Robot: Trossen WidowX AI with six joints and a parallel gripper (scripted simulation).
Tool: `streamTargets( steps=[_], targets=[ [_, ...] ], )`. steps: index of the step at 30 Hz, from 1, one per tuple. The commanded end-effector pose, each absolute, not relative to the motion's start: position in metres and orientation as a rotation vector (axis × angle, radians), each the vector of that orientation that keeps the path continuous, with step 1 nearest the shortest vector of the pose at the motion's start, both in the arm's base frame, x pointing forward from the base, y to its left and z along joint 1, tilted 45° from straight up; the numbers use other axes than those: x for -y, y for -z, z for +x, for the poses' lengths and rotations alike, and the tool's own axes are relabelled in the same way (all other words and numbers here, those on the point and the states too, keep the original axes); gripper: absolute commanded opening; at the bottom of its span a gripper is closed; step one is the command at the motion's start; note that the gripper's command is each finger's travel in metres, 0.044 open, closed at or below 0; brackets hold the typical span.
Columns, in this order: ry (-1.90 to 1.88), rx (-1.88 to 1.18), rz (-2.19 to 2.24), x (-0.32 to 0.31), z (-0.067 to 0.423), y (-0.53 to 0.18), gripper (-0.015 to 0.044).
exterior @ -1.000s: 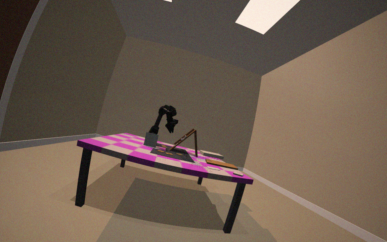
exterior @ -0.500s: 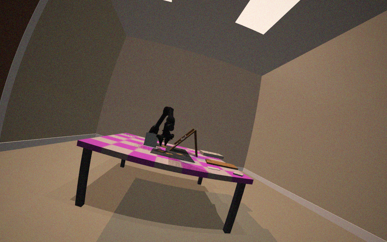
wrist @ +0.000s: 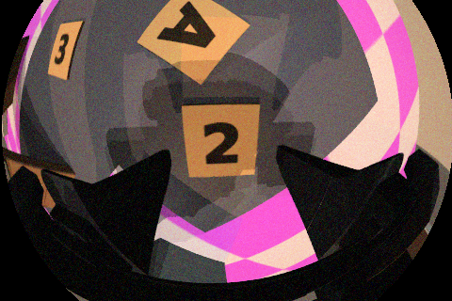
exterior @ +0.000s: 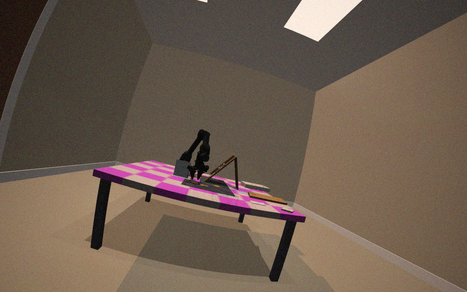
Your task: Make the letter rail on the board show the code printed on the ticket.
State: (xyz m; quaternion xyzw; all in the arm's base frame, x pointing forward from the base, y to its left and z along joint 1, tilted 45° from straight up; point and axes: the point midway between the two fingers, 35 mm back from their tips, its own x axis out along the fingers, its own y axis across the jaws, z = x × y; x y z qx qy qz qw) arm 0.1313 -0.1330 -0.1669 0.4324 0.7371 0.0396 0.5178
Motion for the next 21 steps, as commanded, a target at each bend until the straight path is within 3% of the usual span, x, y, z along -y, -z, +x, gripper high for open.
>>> streamTargets(
  steps=[1, 21],
  targets=[
    [-0.095, -1.767, 1.049, 0.1273, 0.129, 0.1703, 0.034],
    [-0.096, -1.767, 1.049, 0.1191, 0.1278, 0.1789, 0.034]
  ],
)
